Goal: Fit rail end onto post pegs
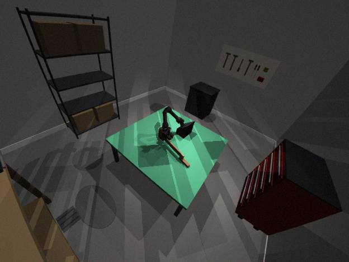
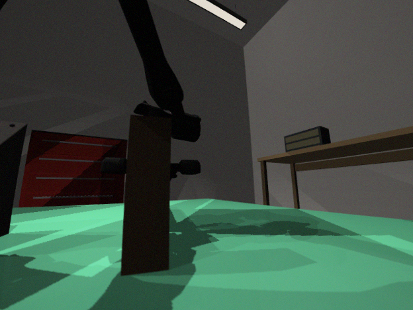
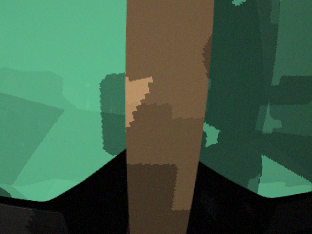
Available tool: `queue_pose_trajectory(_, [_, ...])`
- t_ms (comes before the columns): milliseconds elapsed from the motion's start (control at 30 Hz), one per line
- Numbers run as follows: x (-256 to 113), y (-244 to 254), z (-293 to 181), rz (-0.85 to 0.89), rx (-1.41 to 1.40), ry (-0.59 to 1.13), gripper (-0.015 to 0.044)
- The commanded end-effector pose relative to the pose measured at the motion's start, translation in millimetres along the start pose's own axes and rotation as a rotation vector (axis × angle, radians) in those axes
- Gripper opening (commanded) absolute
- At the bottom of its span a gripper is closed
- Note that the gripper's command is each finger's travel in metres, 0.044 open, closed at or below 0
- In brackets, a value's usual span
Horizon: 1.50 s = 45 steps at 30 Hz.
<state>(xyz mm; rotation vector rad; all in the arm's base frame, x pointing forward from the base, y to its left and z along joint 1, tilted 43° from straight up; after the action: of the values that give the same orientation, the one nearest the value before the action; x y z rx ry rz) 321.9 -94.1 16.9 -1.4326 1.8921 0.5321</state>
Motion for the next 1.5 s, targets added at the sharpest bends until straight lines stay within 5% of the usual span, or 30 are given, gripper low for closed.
queue_pose_trajectory(0, [-0.5, -0.1, -2.0, -0.002, -0.001, 0.0, 0.0])
queue_pose_trajectory(833, [-1.2, 0.7, -10.0, -0.002, -0.001, 0.0, 0.0])
queue_pose_trajectory(1367, [-0.2, 0.7, -8.1, 0.0, 0.0, 0.0, 0.042])
queue_pose_trajectory(1467, [-0.2, 0.7, -8.1, 0.0, 0.0, 0.0, 0.044])
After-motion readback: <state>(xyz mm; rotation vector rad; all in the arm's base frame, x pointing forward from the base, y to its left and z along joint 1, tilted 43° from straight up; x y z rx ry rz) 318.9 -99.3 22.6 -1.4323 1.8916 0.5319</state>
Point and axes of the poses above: the point midway between the two fingers, 35 mm back from their tips, its own x axis out along the fingers, its own y axis across the jaws, z = x × y, the point moved 6 cm from there along -x, back along the fingers, and after that the axes turned 5 degrees about -x, right-handed, at the moved point
